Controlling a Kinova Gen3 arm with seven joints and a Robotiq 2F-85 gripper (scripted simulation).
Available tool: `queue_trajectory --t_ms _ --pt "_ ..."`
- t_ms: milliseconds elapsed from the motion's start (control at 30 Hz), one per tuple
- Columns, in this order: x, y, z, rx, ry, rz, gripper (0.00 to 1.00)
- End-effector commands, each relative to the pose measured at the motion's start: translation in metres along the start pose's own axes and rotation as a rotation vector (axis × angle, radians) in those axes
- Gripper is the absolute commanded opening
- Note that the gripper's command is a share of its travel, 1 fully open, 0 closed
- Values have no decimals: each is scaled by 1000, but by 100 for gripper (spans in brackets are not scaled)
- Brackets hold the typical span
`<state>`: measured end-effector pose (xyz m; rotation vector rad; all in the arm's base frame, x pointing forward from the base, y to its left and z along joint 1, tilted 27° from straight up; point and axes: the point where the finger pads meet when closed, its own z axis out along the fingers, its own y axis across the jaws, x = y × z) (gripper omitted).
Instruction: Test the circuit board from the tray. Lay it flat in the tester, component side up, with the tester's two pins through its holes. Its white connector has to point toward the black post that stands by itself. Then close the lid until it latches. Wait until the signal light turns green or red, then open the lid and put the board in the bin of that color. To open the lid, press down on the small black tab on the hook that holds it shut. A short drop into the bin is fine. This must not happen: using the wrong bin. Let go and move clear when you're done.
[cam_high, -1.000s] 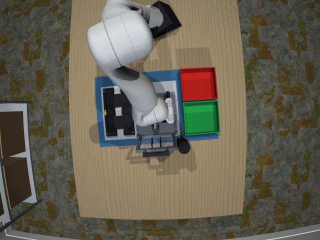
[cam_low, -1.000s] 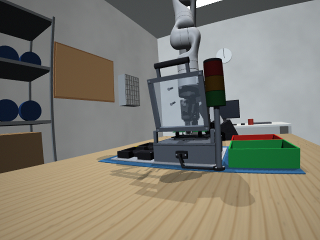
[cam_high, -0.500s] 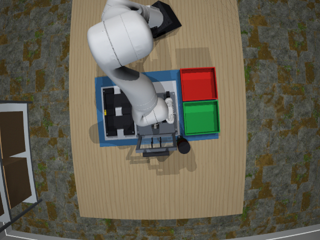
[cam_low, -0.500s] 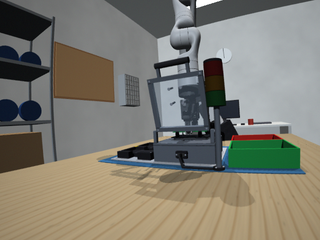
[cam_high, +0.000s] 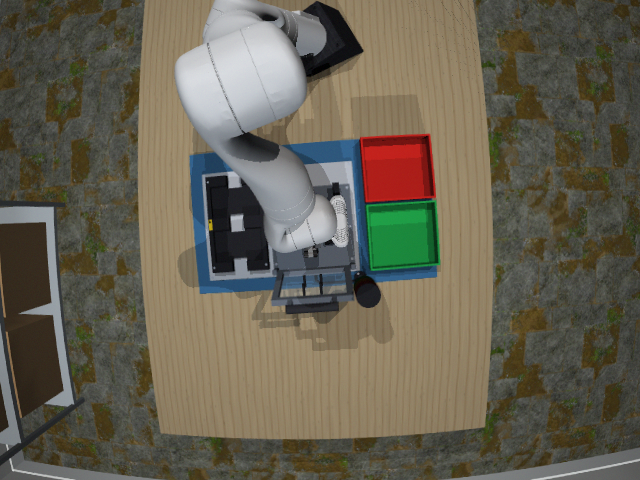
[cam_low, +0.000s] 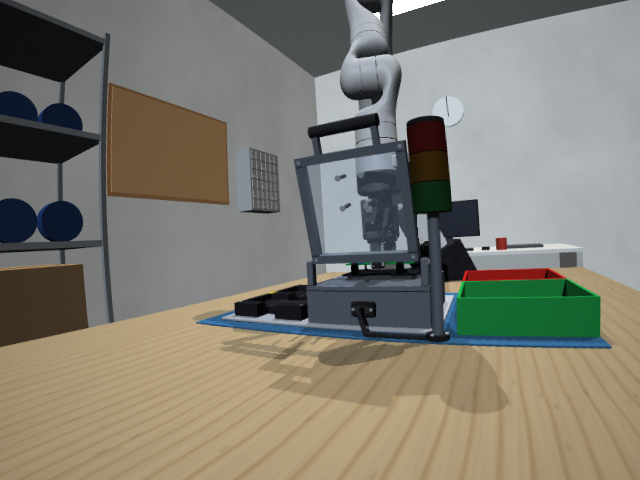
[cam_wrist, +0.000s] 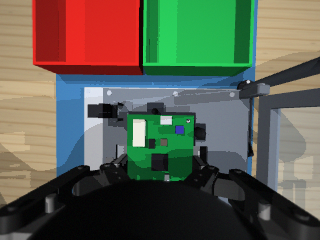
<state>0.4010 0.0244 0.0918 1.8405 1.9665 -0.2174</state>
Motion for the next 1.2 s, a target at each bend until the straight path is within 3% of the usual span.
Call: queue_trajectory --t_ms 0,1167 --pt "0 0 0 -1 0 0 77" --pt "0 0 3 0 0 0 77"
